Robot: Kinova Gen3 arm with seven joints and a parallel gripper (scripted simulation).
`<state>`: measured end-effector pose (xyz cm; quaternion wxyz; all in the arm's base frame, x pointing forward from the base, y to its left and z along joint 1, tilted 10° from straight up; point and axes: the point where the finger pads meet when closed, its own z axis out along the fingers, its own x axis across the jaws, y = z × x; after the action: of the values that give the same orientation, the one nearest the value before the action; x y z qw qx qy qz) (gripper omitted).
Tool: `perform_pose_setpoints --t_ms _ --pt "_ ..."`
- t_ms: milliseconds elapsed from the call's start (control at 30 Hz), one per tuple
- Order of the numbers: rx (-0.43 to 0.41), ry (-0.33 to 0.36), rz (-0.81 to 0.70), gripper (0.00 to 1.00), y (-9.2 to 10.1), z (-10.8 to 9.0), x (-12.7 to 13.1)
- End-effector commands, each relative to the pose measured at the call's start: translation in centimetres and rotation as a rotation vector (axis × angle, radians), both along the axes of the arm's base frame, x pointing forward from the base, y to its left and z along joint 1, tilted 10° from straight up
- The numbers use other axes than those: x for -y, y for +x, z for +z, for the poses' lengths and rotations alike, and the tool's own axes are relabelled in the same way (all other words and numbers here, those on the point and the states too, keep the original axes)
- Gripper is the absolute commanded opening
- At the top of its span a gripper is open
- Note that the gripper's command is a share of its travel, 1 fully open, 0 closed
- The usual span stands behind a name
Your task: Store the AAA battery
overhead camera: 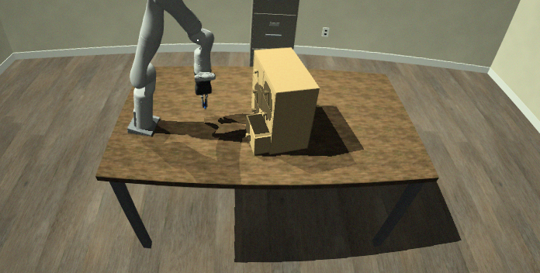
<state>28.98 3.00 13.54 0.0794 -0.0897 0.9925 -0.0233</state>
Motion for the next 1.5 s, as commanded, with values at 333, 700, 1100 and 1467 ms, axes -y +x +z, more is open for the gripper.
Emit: perform_pose_setpoints --t_ms 333,700,1100,1467 --pt "0.015 -0.005 -0.012 0.24 0.17 1.41 0.38" --pt "0.015 -0.005 -0.012 0.24 0.16 1.51 0.37" --pt "0.015 -0.004 -0.016 0.24 0.18 1.52 0.42" --pt "0.017 0.007 -0.079 0.24 0.51 1.6 1.03"
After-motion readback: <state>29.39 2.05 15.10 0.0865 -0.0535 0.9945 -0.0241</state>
